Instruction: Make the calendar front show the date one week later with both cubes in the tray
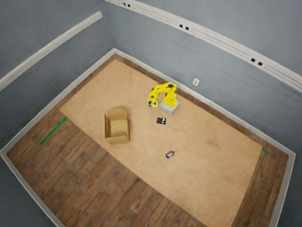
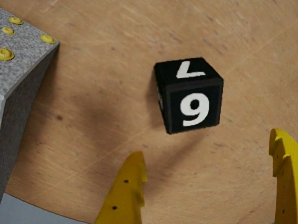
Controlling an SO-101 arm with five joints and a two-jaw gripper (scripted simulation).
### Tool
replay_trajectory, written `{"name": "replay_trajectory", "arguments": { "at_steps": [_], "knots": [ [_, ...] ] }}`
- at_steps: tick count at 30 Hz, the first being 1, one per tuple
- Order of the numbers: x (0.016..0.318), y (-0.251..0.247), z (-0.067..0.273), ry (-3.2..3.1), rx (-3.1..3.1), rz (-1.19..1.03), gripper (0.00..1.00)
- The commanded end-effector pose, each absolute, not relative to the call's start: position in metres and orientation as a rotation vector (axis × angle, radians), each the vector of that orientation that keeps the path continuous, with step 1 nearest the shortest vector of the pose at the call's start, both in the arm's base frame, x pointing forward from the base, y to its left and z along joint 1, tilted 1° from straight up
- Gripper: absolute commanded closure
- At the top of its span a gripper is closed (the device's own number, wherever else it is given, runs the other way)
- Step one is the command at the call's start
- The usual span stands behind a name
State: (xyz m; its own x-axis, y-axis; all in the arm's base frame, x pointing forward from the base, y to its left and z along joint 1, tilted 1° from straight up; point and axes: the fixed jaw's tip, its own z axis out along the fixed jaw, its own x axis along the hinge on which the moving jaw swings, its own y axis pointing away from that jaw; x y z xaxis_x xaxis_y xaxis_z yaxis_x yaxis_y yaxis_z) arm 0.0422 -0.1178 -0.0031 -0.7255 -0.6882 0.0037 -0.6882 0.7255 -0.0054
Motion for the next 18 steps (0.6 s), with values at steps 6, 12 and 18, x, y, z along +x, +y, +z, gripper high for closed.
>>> {"name": "replay_trajectory", "arguments": {
  "at_steps": [6,12,18],
  "knots": [
    [0.0397,-0.1151,-0.0067,-2.922,1.155,-0.019,0.65],
    [0.0399,-0.1156,-0.0108,-2.922,1.155,-0.019,0.65],
    [0.0401,-0.1160,-0.0157,-2.922,1.155,-0.019,0.65]
  ]
}}
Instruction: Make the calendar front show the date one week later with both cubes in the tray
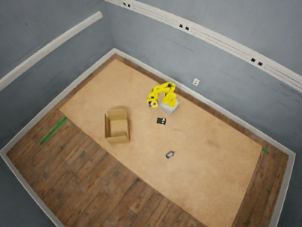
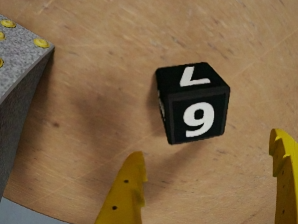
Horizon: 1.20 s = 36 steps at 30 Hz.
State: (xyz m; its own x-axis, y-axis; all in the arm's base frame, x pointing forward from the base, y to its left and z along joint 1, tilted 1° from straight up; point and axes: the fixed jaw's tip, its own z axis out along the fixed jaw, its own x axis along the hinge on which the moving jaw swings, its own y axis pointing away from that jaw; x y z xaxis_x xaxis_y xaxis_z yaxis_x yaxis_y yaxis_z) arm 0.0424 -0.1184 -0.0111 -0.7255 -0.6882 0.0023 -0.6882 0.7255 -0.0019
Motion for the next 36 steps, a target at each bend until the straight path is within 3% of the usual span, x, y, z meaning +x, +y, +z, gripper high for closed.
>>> {"name": "replay_trajectory", "arguments": {
  "at_steps": [1,36],
  "knots": [
    [0.040,-0.116,-0.017,-2.922,1.155,-0.019,0.65],
    [0.039,-0.114,-0.045,-2.922,1.155,-0.019,0.65]
  ]
}}
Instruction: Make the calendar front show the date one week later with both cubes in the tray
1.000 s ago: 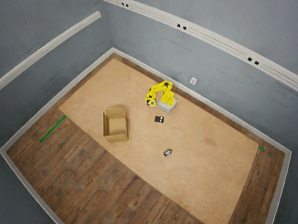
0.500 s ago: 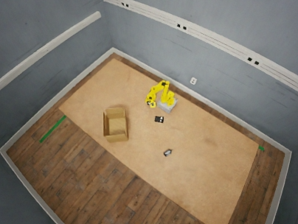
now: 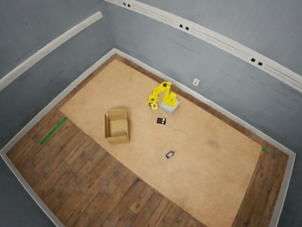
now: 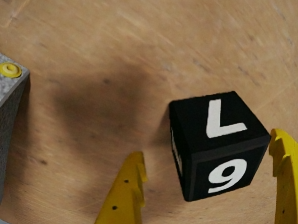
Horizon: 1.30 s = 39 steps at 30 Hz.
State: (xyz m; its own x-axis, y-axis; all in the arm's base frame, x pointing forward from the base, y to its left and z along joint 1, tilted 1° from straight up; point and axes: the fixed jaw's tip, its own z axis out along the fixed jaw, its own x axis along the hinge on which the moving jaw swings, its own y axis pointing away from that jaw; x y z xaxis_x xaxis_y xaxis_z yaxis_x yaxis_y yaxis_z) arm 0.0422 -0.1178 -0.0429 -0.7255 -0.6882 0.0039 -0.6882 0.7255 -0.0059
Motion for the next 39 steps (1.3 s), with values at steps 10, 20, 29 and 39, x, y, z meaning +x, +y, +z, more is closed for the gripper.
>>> {"name": "replay_trajectory", "arguments": {
  "at_steps": [10,20,29,39],
  "knots": [
    [0.0405,-0.1152,-0.0453,-2.922,1.155,-0.019,0.67],
    [0.0426,-0.1176,-0.0453,-2.922,1.155,-0.019,0.72],
    [0.0452,-0.1204,-0.0454,-2.921,1.155,-0.019,0.77],
    [0.0466,-0.1218,-0.0454,-2.921,1.155,-0.019,0.80]
  ]
}}
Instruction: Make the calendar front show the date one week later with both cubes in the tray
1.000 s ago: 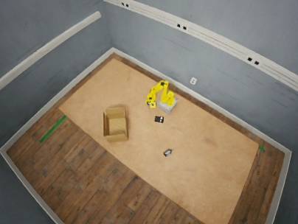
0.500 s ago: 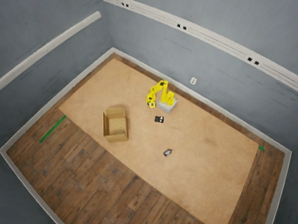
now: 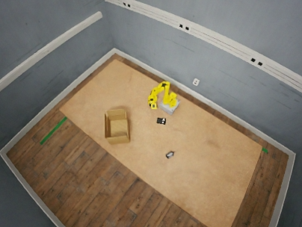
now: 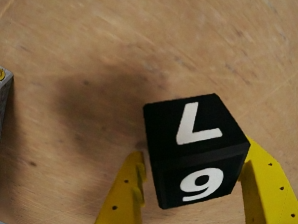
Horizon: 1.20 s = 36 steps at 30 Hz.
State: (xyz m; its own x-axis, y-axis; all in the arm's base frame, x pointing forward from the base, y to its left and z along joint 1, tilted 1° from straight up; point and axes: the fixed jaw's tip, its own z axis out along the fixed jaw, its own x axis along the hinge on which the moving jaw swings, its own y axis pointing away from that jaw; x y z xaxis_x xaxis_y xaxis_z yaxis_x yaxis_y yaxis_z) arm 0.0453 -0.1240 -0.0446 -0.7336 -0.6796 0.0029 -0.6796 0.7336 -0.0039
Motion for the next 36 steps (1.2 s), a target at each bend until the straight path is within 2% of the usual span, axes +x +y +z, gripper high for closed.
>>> {"name": "replay_trajectory", "arguments": {
  "at_steps": [1,15,36],
  "knots": [
    [0.0467,-0.1219,-0.0454,-2.921,1.155,-0.019,0.80],
    [0.0468,-0.1221,-0.0454,-2.921,1.155,-0.019,0.81],
    [0.0468,-0.1221,-0.0454,-2.921,1.155,-0.019,0.99]
  ]
}}
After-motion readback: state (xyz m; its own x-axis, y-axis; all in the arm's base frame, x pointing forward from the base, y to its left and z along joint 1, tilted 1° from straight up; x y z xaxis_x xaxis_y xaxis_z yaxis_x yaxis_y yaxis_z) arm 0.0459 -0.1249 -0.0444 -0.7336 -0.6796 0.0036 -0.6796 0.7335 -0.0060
